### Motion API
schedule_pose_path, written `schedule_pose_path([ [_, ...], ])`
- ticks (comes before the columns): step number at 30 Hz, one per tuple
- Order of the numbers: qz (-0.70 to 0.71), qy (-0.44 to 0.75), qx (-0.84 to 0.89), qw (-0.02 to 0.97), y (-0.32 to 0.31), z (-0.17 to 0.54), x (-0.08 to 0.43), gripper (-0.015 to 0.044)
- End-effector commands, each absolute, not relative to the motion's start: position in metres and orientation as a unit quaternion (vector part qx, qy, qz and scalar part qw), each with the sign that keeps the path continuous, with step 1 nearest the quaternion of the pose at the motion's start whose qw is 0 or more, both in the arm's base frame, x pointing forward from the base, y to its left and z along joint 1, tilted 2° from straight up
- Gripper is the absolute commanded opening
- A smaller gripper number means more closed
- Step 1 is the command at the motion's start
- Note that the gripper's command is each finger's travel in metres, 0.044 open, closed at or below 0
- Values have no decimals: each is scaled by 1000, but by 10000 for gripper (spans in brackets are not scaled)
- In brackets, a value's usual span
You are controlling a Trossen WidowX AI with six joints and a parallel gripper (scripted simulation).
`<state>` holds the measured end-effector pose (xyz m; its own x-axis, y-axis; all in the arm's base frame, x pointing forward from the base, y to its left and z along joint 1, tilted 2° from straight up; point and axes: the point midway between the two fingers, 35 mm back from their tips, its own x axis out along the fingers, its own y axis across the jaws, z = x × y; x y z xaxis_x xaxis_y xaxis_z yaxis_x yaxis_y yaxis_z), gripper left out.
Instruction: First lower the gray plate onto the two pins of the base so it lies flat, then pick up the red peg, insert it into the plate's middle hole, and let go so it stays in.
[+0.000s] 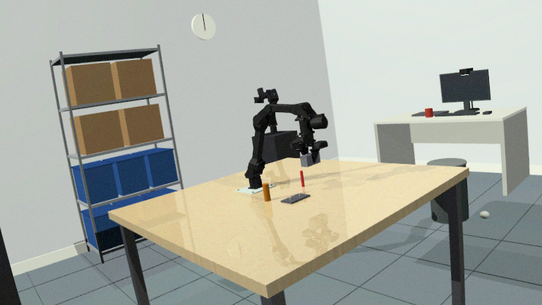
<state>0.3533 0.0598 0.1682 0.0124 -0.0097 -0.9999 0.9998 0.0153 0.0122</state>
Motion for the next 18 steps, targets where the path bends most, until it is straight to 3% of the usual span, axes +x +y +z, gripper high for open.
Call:
schedule_pose_path([
  [1, -497, 495, 498, 510, 50, 164, 356, 0],
  [18, -502, 490, 501, 507, 1, 137, 363, 0],
])
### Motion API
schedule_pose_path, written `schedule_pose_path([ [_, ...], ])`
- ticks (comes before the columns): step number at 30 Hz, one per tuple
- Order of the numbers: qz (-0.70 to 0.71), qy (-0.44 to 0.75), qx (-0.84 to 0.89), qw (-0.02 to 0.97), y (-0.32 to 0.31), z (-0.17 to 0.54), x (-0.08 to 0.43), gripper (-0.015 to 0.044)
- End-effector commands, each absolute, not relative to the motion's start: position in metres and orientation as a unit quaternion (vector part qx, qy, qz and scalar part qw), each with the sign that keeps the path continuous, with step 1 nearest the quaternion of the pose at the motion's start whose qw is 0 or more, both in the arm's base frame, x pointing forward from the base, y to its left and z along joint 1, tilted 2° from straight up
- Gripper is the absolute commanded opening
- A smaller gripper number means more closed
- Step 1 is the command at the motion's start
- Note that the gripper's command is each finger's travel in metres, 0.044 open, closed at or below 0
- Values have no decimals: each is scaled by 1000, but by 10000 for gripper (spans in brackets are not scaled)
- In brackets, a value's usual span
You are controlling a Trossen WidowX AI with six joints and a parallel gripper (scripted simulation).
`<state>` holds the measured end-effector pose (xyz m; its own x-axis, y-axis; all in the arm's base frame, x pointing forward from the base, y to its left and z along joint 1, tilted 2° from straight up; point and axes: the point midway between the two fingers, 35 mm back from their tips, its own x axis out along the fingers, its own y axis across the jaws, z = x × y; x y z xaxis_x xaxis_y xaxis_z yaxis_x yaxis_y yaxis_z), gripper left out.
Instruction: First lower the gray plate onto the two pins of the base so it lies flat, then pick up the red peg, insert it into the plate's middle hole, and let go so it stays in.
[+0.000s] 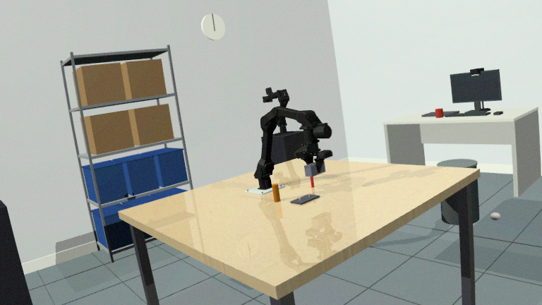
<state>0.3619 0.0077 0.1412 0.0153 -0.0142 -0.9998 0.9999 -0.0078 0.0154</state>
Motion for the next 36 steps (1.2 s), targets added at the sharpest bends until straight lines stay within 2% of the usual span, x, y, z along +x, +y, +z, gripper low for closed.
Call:
schedule_pose_path([
  [1, -503, 489, 502, 506, -2, 136, 363, 0],
  [26, -511, 481, 506, 501, -73, 97, 355, 0],
  [36, -511, 481, 506, 501, -75, 96, 355, 0],
])
